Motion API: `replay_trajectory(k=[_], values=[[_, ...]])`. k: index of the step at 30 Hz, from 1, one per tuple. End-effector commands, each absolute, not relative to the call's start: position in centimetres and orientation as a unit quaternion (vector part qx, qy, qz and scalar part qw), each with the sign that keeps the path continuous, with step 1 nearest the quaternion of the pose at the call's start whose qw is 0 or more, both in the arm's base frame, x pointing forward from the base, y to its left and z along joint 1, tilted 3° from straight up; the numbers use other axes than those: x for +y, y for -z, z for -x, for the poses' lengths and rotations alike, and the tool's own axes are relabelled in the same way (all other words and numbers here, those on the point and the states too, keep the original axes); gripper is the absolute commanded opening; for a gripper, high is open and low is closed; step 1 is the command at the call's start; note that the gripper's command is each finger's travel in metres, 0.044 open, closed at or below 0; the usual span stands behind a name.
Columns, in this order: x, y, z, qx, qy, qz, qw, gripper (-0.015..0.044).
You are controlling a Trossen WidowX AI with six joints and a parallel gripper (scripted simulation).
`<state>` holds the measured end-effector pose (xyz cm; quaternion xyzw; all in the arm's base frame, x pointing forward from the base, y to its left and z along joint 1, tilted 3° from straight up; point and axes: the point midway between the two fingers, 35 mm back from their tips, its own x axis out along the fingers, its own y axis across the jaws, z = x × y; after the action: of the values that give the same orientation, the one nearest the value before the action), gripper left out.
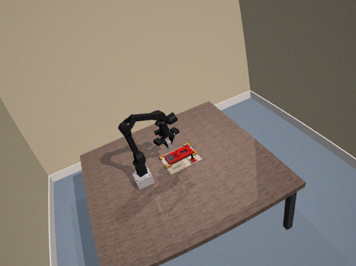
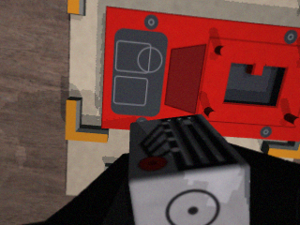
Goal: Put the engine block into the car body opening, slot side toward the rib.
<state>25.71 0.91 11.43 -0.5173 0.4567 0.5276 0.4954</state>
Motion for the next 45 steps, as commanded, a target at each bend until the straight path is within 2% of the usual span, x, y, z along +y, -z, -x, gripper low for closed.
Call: replay_trajectory(k=[1,24,45], values=[[1.0,-11.2,-25.7,0.486,-0.5,0.487,0.525,0.0],[1.0,-10.4,-25.7,0.626,-0.308,0.282,0.659,0.0],[1.0,-9.7,-25.7,0.691,-0.099,0.065,0.714,0.0]])
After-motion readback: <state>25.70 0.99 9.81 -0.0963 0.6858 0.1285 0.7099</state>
